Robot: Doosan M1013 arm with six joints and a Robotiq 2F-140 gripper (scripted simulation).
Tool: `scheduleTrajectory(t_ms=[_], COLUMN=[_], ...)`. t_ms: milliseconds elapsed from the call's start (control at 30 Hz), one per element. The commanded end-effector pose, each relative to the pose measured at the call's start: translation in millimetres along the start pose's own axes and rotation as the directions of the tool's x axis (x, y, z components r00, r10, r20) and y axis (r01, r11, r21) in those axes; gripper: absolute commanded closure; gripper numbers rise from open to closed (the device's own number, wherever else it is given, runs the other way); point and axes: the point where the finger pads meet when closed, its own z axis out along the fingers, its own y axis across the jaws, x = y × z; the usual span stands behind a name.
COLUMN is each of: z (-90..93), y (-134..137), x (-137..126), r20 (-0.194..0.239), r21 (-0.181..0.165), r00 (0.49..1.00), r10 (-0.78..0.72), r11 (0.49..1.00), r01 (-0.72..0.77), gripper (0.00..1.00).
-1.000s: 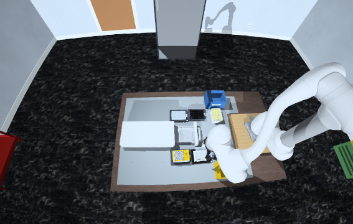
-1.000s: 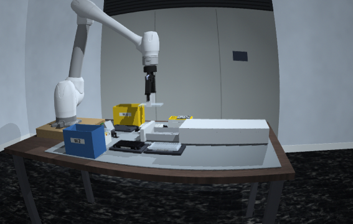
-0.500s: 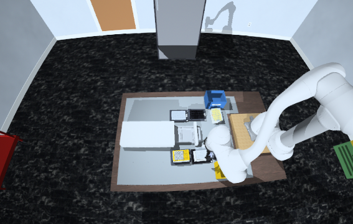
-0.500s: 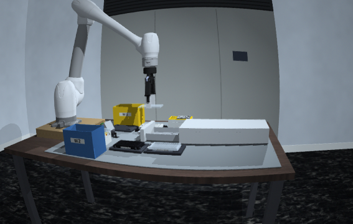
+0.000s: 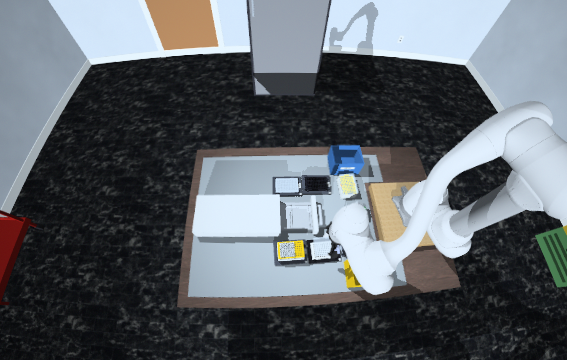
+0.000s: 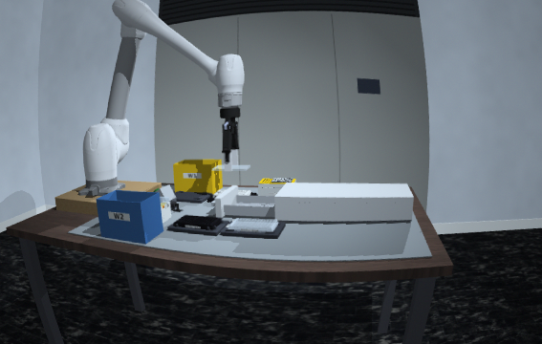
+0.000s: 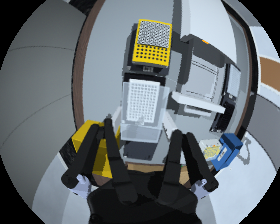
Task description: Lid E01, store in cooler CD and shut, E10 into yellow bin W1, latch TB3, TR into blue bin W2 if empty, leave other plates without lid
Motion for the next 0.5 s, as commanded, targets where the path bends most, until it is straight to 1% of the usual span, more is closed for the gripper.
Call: scheduleTrajectory(t_ms=[0,467], z=[3.4,19.4], y=[0.0,0.0], x=[-0.1,-0.4], r20=[0.000,0.000], r21=[0.000,0.000], r00=[1.000,1.000], r10=[0.000,0.000], r11=[1.000,1.000], r01=[0.000,0.000], gripper=[1.00,1.00])
